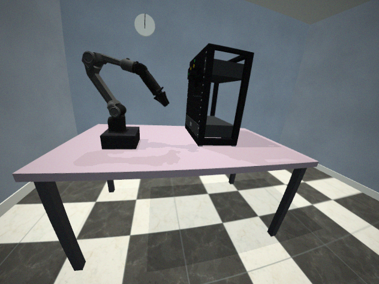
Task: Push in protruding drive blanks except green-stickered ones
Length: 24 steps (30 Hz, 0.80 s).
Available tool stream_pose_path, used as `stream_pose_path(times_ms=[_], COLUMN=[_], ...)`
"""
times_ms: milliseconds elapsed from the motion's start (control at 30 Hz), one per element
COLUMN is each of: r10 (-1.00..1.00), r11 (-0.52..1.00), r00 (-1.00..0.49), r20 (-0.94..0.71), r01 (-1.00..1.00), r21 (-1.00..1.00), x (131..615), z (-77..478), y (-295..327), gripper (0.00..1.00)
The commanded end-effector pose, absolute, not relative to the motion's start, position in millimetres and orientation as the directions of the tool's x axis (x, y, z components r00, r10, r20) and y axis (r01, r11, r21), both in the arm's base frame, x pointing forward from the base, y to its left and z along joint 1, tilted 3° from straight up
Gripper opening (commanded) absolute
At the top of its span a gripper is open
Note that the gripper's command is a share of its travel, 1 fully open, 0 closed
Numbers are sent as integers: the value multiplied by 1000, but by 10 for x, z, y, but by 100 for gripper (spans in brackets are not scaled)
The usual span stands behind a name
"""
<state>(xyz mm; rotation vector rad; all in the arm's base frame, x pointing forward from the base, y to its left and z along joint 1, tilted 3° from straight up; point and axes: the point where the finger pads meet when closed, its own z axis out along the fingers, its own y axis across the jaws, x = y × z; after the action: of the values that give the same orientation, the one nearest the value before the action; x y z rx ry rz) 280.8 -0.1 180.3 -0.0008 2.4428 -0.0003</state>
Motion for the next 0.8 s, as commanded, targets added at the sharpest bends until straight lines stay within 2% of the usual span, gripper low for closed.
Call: stream_pose_path(times_ms=[0, 433, 767], r10=[0, 5, 41], r11=[1000, 999, 988], r00=[-766, -740, -653], r20=[-643, -672, -756], r01=[0, -20, -84], r21=[0, 30, 126], x=[2801, 2866, 3039], z=[1801, 1870, 2123], y=[1, 113, 475], gripper=[100, 100, 100])
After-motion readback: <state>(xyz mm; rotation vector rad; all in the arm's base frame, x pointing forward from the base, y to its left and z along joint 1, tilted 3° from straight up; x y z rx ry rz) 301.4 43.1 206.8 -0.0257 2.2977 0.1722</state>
